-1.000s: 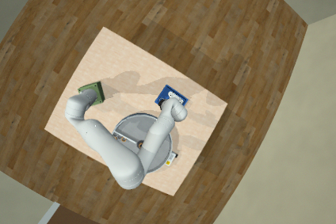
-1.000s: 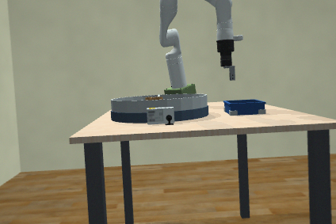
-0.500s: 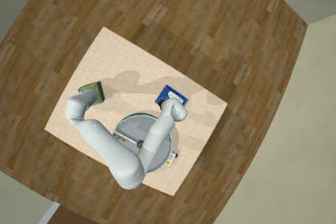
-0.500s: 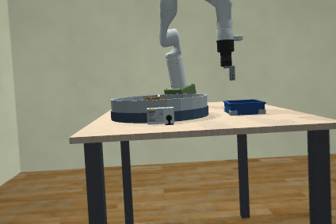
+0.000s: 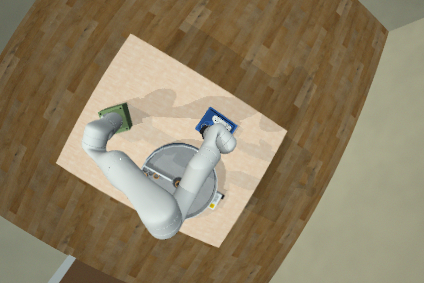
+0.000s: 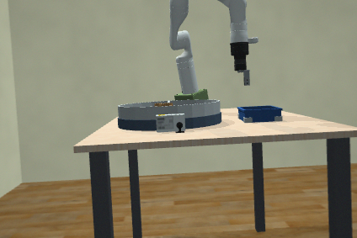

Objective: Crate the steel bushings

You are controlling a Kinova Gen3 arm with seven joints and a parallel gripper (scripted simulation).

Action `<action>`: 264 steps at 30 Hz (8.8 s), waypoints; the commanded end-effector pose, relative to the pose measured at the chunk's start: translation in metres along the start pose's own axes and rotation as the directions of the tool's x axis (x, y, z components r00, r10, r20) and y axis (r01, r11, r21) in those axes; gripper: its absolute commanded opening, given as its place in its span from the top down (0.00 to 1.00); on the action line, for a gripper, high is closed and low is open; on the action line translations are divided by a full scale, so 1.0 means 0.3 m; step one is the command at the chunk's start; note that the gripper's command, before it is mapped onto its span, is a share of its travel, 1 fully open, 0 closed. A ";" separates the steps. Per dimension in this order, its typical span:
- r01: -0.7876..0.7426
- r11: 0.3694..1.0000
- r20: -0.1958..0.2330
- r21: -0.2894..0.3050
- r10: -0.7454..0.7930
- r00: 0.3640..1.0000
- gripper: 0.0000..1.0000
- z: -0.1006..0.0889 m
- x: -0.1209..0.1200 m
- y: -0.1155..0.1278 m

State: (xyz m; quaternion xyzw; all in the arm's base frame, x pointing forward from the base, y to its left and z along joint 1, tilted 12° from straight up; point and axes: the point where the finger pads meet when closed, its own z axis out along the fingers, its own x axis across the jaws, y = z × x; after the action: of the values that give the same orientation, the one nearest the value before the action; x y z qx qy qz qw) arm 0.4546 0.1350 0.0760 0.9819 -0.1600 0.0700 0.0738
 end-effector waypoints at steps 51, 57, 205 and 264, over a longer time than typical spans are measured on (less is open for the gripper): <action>-0.378 0.926 0.001 0.001 0.378 0.926 0.60 0.021 -0.106 0.466; -0.432 0.902 0.001 0.001 0.432 0.902 0.60 0.024 -0.121 0.539; -0.867 0.499 -0.001 0.003 0.867 0.499 0.60 0.216 -0.277 1.266; -0.868 0.496 -0.002 0.003 0.868 0.496 0.60 0.287 -0.277 1.269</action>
State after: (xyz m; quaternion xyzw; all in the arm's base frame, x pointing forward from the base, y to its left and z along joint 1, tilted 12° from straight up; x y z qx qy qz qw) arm 0.2627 -0.2121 0.0253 0.7679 -0.6321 0.1002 0.0278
